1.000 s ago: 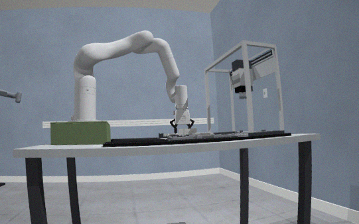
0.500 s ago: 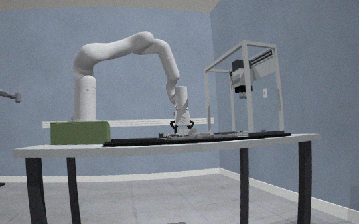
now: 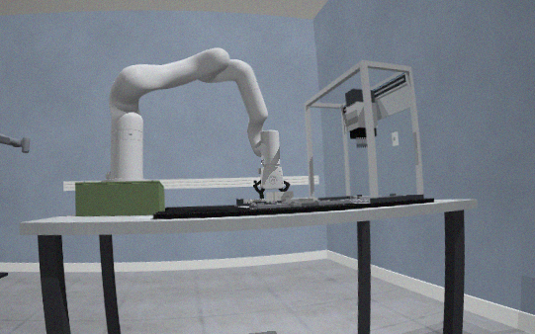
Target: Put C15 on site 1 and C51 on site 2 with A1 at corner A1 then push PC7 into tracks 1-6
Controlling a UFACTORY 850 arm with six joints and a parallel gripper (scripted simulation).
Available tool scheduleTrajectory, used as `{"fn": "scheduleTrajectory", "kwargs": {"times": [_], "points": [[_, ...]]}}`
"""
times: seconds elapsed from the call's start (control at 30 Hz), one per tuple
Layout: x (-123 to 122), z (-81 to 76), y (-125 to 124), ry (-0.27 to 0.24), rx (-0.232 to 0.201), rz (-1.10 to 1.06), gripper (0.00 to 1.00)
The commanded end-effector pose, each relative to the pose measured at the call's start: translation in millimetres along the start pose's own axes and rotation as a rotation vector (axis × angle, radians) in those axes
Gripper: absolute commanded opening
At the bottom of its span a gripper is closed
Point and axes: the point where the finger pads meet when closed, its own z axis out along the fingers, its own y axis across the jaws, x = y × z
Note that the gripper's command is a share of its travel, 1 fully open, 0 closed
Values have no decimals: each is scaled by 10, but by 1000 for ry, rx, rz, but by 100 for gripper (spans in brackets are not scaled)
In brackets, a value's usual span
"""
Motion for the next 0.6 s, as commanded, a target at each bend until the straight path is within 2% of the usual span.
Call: {"fn": "scheduleTrajectory", "kwargs": {"times": [0.0, 0.57], "points": [[5, -10, 10, 1, -2, 0, 100], [-70, -9, 11, 1, -2, 0, 100]]}}
